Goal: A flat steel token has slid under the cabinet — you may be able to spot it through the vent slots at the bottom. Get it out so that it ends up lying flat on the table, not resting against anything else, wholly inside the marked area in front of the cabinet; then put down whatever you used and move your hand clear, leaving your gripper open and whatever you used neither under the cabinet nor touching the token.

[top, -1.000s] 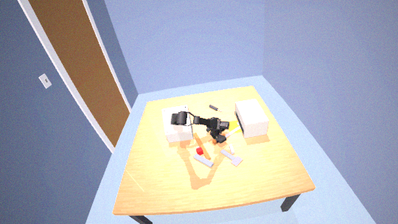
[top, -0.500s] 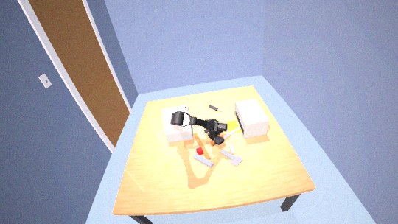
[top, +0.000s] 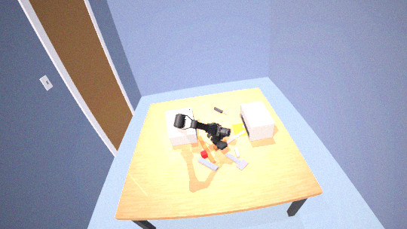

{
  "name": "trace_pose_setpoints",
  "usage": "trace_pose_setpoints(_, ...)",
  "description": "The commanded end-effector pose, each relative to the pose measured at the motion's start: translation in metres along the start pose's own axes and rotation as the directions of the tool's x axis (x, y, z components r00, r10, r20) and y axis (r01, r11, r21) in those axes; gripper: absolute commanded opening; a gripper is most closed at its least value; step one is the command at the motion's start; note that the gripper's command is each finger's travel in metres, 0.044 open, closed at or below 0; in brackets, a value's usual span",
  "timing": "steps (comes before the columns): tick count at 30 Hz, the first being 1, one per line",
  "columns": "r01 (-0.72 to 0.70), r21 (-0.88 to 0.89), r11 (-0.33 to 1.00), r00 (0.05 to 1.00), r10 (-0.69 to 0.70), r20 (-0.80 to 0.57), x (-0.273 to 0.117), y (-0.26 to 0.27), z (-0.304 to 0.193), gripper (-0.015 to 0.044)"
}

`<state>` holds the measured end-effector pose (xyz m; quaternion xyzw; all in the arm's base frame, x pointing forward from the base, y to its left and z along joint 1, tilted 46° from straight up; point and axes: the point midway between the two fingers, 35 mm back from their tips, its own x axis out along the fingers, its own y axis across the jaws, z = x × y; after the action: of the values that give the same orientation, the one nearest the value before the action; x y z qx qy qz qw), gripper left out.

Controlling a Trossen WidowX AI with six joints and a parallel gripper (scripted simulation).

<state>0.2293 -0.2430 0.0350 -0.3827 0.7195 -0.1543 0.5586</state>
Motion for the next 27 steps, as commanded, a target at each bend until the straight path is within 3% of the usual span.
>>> trace_pose_setpoints(1, -0.005, -0.002, 1.000, 1.000, 0.005, 0.000, 0.001, 0.001, -0.007, 0.0000)
trace_pose_setpoints(27, -0.004, 0.000, 1.000, 1.000, 0.004, 0.000, -0.003, -0.002, -0.025, 0.0000)
